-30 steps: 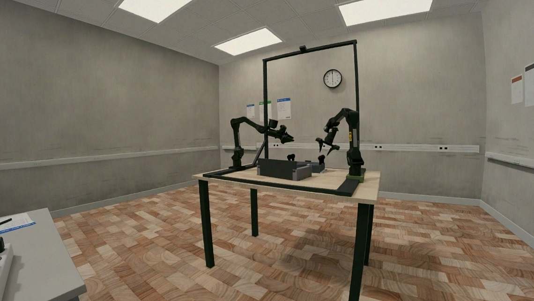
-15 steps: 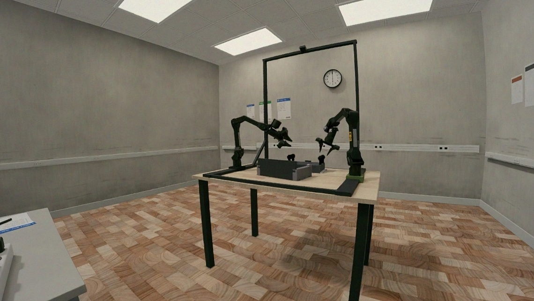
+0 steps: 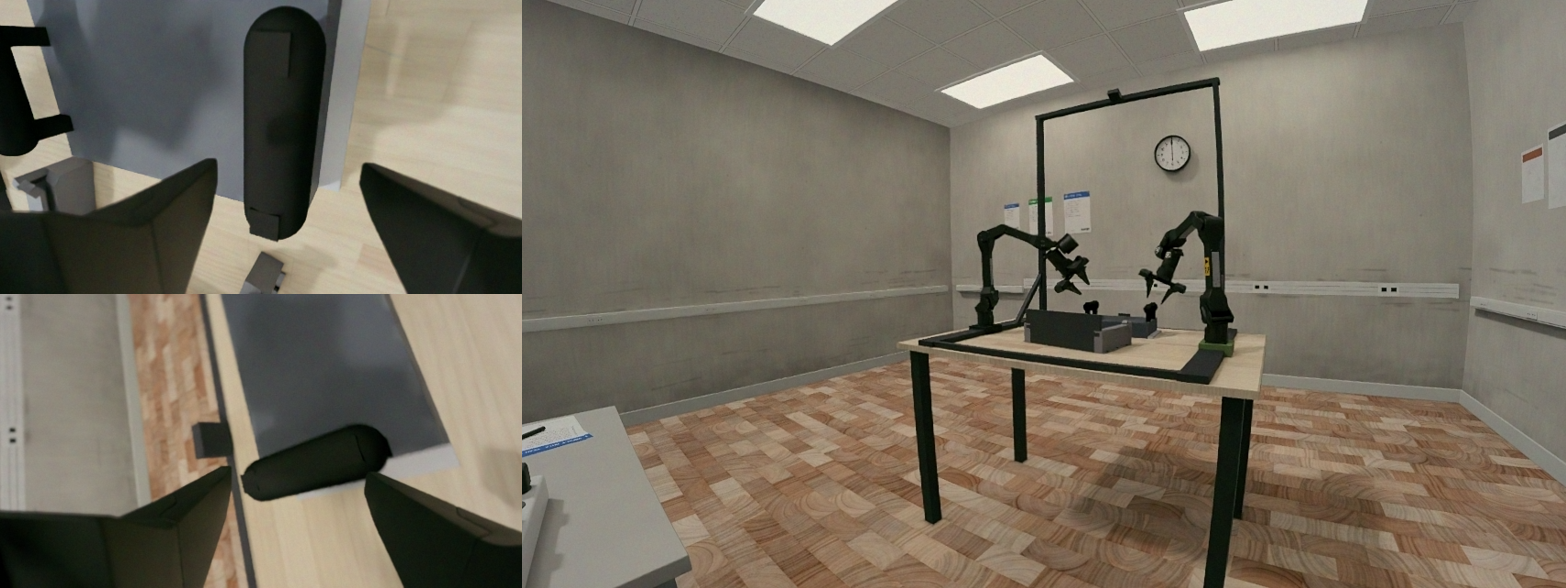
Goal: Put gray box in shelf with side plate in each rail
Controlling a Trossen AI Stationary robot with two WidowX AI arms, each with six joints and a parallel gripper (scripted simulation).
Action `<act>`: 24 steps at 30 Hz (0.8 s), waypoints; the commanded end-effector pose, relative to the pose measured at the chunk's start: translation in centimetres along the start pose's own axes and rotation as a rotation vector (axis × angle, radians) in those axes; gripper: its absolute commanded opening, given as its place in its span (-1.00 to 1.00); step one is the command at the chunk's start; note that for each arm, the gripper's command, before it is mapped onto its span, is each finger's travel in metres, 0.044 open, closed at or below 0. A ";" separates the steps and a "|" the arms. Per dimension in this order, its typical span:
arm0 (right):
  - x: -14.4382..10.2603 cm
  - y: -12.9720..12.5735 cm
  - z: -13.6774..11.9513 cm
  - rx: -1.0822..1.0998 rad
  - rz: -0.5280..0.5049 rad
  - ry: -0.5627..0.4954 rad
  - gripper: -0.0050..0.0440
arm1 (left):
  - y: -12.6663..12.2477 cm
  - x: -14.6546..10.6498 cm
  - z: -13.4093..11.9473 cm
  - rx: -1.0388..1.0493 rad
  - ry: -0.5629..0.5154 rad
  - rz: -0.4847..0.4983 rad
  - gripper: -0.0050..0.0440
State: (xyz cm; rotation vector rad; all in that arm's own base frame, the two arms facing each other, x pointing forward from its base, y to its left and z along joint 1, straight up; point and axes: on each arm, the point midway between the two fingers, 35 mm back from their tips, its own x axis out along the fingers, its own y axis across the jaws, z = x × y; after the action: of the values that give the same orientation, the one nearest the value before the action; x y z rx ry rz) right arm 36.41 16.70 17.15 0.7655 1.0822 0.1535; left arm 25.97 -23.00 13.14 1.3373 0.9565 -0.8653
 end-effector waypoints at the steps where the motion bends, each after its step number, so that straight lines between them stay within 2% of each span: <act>1: -0.5 0.3 -0.3 0.116 -0.061 0.032 0.36 | 0.6 -0.9 0.3 -0.008 -0.026 0.024 0.36; 9: -0.3 0.4 -1.0 0.356 -0.179 0.054 0.36 | 0.6 -0.9 0.3 -0.008 -0.026 0.024 0.36; 12: -0.2 0.5 -1.0 0.384 -0.191 0.052 0.36 | 0.6 -0.9 0.3 -0.008 -0.026 0.024 0.36; 24: 0.5 1.9 -1.6 0.671 -0.339 -0.024 0.36 | 0.6 -0.9 0.3 -0.008 -0.026 0.024 0.36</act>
State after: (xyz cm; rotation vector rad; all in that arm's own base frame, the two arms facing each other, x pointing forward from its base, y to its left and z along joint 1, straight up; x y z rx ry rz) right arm 35.41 18.21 16.43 1.1121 1.2598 -0.4555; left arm 25.97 -23.00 13.14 1.3373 0.9565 -0.8653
